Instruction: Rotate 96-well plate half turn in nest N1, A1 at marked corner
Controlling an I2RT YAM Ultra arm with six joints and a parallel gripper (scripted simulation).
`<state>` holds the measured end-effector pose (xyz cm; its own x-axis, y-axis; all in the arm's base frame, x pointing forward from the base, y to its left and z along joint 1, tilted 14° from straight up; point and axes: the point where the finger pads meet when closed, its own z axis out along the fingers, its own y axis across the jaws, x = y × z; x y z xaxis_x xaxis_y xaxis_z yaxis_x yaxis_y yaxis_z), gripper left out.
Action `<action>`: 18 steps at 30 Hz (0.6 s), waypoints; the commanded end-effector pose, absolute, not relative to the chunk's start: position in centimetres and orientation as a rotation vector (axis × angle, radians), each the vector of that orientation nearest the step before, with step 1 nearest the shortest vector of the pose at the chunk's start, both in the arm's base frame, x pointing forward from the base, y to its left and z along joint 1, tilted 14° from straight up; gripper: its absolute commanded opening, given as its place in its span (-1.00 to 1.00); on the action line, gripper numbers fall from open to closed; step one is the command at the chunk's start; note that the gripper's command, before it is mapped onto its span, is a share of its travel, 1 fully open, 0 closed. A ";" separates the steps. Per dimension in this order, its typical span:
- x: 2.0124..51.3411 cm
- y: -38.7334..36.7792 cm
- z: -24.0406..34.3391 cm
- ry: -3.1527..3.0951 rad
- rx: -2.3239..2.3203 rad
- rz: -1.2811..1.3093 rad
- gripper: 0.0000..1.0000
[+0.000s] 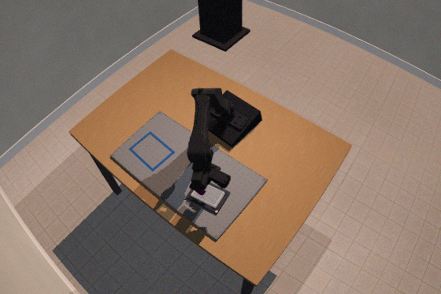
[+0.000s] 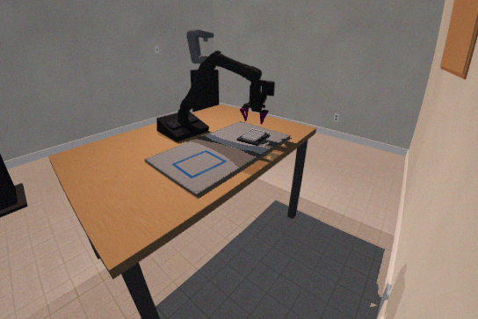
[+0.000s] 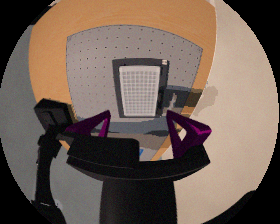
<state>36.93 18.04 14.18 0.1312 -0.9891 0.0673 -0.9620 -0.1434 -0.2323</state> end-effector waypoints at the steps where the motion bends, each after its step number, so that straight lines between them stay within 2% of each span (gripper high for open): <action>1: 37.4 19.3 16.3 1.893 -2.215 -0.318 1.00; 10: 37.4 19.3 16.3 1.893 -2.215 -0.318 1.00; 14: 37.0 18.6 13.4 1.940 -2.265 -0.292 1.00; 18: 37.2 18.4 13.4 1.939 -2.254 -0.296 1.00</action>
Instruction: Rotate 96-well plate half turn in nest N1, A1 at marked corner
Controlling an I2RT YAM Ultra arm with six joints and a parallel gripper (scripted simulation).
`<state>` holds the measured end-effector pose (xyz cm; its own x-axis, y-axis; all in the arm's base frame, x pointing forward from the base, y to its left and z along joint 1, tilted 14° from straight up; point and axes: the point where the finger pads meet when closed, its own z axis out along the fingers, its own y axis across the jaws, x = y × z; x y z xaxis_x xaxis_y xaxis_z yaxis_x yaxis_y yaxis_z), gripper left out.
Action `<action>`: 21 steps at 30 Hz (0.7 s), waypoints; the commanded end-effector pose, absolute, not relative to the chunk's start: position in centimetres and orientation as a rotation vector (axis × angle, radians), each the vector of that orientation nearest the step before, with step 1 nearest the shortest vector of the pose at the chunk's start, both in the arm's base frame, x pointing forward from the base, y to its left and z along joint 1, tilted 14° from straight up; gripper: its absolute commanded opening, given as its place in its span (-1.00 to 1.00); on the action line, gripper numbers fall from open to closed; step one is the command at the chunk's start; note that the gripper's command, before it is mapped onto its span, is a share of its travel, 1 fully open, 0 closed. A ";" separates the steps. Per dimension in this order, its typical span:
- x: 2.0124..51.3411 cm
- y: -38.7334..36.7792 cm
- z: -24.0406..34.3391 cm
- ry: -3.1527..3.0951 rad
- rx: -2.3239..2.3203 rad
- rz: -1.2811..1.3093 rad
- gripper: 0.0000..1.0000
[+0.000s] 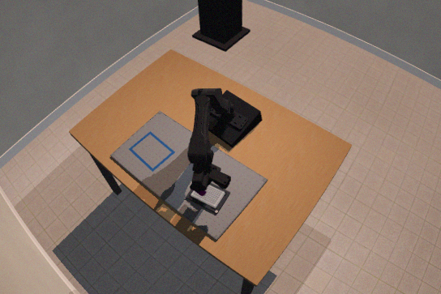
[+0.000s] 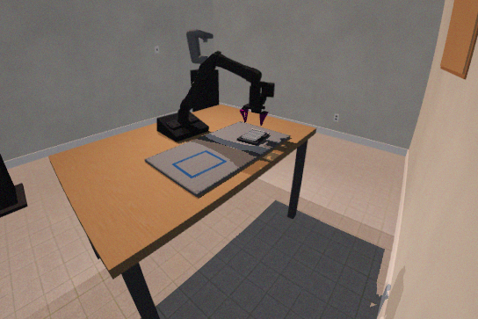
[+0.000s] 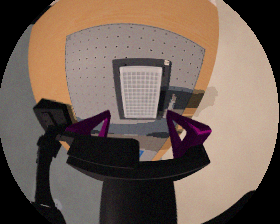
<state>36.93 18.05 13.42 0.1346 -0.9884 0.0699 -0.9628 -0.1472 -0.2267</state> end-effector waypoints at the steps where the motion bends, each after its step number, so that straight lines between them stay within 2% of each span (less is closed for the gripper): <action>1: 37.2 18.3 13.1 1.944 -2.256 -0.295 1.00; 15: 37.7 18.2 11.0 1.948 -2.258 -0.293 1.00; 16: 38.7 18.7 13.2 1.908 -2.202 -0.323 1.00; 21: 38.0 18.0 9.6 1.959 -2.262 -0.289 1.00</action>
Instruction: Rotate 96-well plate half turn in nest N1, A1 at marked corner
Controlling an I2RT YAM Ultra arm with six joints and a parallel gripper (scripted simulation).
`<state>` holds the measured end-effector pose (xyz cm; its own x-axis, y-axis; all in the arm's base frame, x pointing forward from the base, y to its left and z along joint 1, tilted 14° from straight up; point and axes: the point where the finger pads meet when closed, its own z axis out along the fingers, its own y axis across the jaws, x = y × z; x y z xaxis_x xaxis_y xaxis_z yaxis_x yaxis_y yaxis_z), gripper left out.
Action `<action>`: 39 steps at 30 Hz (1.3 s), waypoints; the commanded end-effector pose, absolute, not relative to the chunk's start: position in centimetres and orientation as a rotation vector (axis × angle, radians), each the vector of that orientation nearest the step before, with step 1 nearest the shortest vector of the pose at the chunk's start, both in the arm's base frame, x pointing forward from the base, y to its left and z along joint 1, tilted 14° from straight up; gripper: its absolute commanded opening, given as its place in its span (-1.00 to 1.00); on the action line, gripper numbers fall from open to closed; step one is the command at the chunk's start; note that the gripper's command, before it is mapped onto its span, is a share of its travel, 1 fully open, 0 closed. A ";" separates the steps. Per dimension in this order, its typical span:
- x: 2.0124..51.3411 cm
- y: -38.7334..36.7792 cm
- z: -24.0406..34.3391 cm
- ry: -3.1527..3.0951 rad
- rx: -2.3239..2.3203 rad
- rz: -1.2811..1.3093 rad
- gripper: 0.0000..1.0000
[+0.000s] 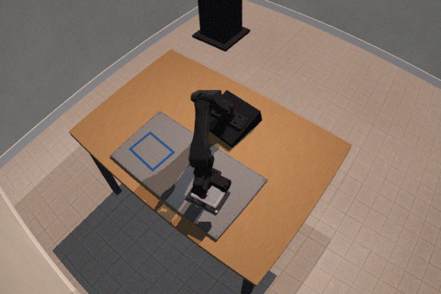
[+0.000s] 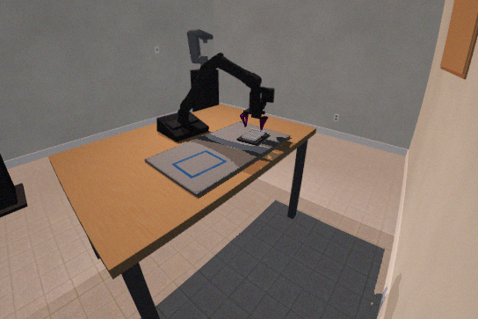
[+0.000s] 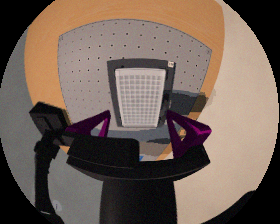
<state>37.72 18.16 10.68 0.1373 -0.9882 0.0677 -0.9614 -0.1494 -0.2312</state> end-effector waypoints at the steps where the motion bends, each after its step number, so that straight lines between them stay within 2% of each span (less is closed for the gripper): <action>1: 38.1 18.0 9.5 1.958 -2.261 -0.290 1.00; 11: 38.4 18.0 8.3 1.955 -2.260 -0.291 1.00; 12: 38.8 18.1 9.8 1.932 -2.223 -0.311 1.00; 25: 38.9 17.9 5.9 1.959 -2.262 -0.289 1.00; 28: 38.9 17.9 5.9 1.957 -2.263 -0.289 1.00; 29: 39.5 18.4 7.8 1.927 -2.219 -0.313 1.00; 39: 39.1 18.4 7.2 1.940 -2.244 -0.308 1.00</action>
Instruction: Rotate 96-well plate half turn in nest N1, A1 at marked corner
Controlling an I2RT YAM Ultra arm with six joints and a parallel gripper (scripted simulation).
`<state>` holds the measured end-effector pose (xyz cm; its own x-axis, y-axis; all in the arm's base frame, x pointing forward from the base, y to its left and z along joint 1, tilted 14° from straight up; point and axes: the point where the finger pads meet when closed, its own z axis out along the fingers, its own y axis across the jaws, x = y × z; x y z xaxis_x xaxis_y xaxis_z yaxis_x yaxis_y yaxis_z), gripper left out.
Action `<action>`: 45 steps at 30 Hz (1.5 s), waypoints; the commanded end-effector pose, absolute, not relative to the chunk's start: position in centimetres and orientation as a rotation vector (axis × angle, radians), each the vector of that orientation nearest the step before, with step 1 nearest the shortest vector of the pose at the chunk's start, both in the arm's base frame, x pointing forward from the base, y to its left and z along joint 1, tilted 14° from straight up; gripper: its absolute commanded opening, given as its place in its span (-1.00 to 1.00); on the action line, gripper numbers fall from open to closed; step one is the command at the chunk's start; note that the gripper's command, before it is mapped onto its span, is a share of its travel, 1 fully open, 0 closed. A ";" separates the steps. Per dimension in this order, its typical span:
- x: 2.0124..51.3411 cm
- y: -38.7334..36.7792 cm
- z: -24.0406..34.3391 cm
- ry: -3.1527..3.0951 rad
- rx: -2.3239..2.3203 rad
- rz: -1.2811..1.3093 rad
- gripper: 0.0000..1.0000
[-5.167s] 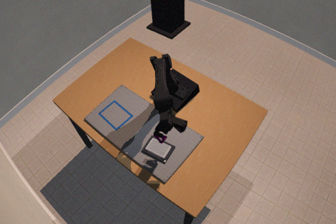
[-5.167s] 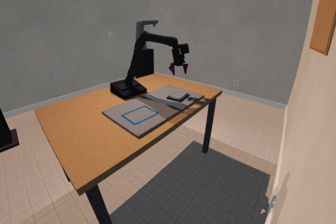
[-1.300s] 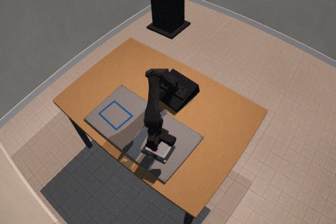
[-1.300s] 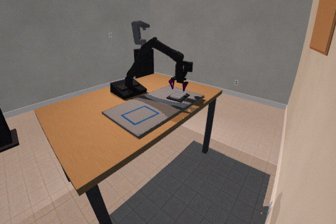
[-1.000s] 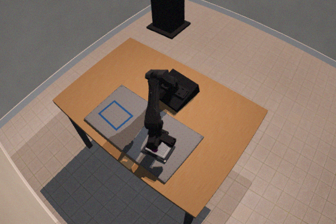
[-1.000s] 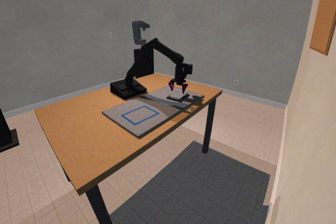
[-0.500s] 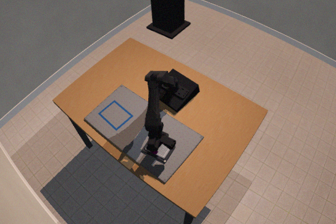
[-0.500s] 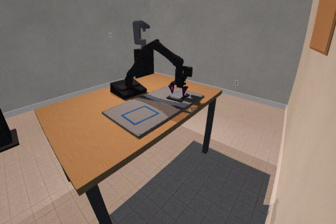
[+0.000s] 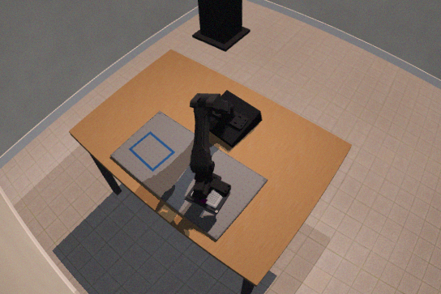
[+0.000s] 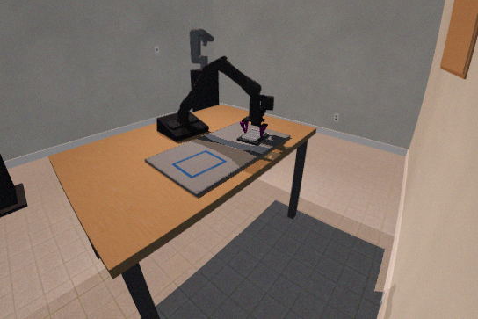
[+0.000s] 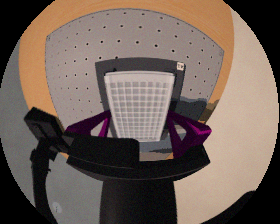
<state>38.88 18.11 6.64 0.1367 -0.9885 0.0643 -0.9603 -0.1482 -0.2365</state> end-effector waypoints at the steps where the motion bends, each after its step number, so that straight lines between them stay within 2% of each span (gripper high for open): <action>1: 39.1 18.4 7.2 1.940 -2.244 -0.308 1.00; 2: 39.1 18.4 7.2 1.940 -2.244 -0.308 -1.00; 36: 39.1 18.4 7.2 1.940 -2.244 -0.308 -1.00; 45: 38.9 18.9 9.6 1.920 -2.223 -0.309 -1.00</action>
